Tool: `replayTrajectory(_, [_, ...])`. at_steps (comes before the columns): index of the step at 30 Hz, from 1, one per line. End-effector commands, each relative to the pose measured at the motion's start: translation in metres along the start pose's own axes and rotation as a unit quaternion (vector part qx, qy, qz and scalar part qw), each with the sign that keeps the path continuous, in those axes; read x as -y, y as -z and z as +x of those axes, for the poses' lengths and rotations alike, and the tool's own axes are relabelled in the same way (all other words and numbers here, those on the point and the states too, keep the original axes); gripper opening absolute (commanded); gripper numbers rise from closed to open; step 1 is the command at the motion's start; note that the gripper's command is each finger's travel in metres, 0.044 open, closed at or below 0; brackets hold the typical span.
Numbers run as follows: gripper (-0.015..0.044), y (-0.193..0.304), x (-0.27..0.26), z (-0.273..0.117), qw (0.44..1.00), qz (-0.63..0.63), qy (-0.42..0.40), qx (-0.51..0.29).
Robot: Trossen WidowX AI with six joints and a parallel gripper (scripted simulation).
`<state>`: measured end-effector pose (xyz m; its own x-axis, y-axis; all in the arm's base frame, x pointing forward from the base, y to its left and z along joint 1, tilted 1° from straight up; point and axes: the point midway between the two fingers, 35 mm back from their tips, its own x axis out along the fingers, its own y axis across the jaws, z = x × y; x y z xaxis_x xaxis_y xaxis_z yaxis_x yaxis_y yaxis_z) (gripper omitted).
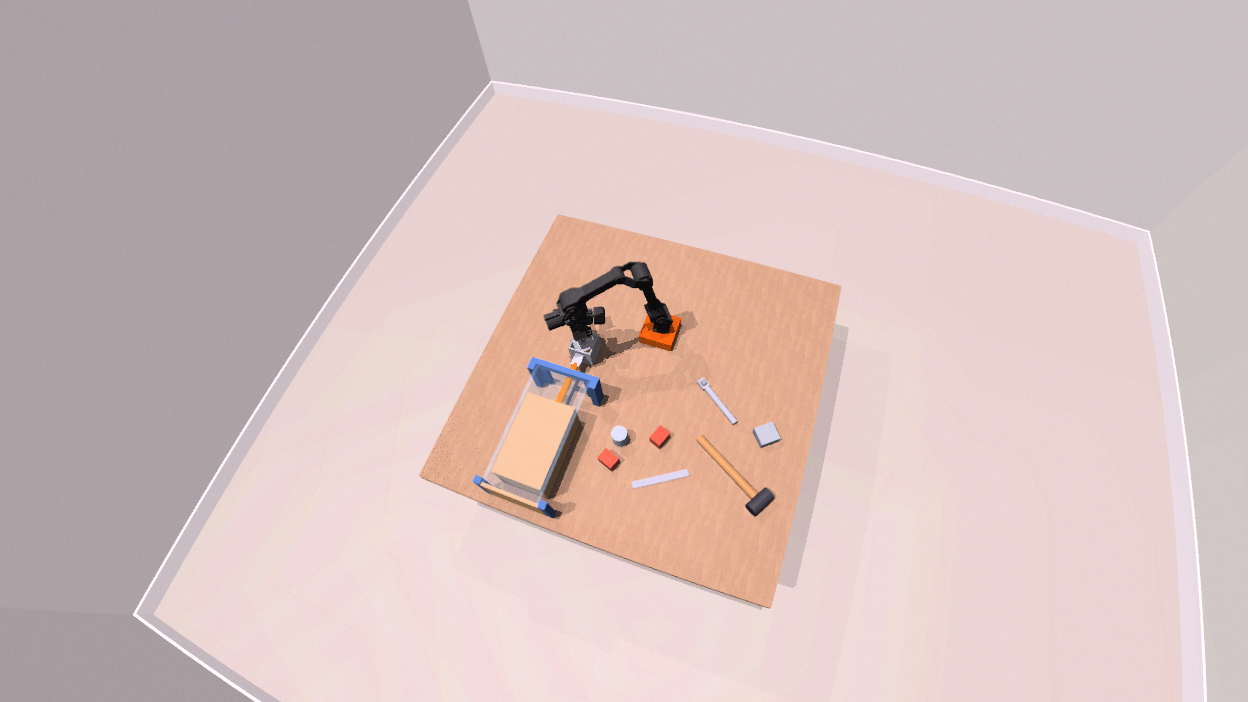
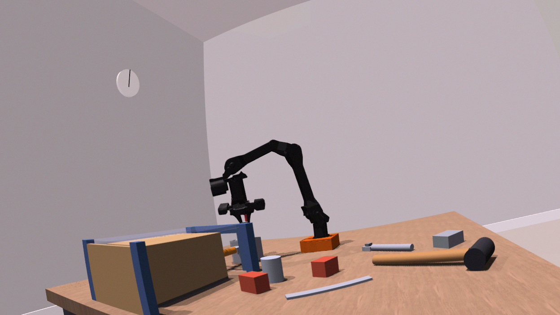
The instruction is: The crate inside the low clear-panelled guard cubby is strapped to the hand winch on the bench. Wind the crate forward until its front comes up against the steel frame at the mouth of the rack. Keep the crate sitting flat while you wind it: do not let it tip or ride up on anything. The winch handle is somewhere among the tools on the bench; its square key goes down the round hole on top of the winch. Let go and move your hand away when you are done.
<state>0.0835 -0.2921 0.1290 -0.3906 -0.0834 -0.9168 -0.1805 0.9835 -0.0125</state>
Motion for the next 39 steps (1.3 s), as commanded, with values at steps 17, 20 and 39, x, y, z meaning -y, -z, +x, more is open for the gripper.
replayTrajectory(17, [0.0, -0.005, -0.002, 0.016, 1.0, 0.003, 0.003, -0.002])
replayTrajectory(20, [0.0, -0.005, -0.002, 0.016, 1.0, 0.002, 0.002, 0.0])
replayTrajectory(39, [0.0, -0.006, -0.001, 0.017, 1.0, 0.002, 0.002, 0.001])
